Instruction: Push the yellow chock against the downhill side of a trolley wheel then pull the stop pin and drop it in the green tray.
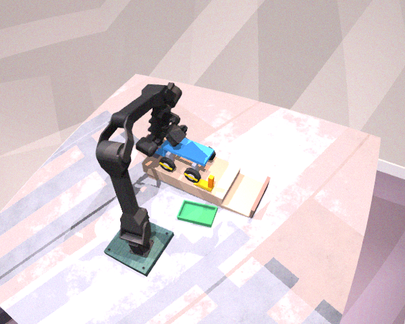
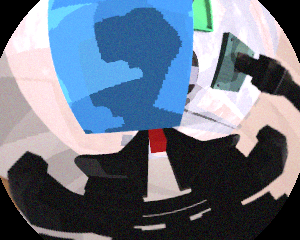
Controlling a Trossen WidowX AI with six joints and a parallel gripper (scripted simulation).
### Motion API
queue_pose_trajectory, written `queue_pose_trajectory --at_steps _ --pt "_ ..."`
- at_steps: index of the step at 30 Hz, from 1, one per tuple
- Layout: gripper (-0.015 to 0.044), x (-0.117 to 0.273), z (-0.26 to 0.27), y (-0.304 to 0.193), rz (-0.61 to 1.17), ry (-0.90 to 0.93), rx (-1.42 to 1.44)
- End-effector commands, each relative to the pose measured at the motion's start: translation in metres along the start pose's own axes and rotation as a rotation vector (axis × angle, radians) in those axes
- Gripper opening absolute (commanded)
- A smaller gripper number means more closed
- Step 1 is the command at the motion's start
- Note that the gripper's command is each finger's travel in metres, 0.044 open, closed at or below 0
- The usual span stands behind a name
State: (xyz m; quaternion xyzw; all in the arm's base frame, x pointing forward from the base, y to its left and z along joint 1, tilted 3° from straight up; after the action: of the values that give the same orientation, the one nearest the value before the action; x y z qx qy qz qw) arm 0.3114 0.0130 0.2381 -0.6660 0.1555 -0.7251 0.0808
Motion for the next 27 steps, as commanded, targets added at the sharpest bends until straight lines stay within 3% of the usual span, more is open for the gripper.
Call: queue_pose_trajectory --at_steps 1,27 --pt "0.0 0.005 0.0 -0.001 0.0 0.005 0.001" --pt "0.0 0.017 -0.001 -0.002 -0.001 0.005 0.0"
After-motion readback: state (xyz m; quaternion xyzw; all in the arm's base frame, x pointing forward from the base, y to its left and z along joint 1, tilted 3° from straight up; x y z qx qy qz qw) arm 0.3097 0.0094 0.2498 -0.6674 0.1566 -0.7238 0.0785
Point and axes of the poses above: the point midway between the two fingers, 35 mm back from their tips, its own x axis back along the fingers, its own z axis across the jaws, y = z × x, the point moved 8 cm from there along x, back along the fingers, and after that the axes turned 4 degrees about x, right-handed, at the moved point
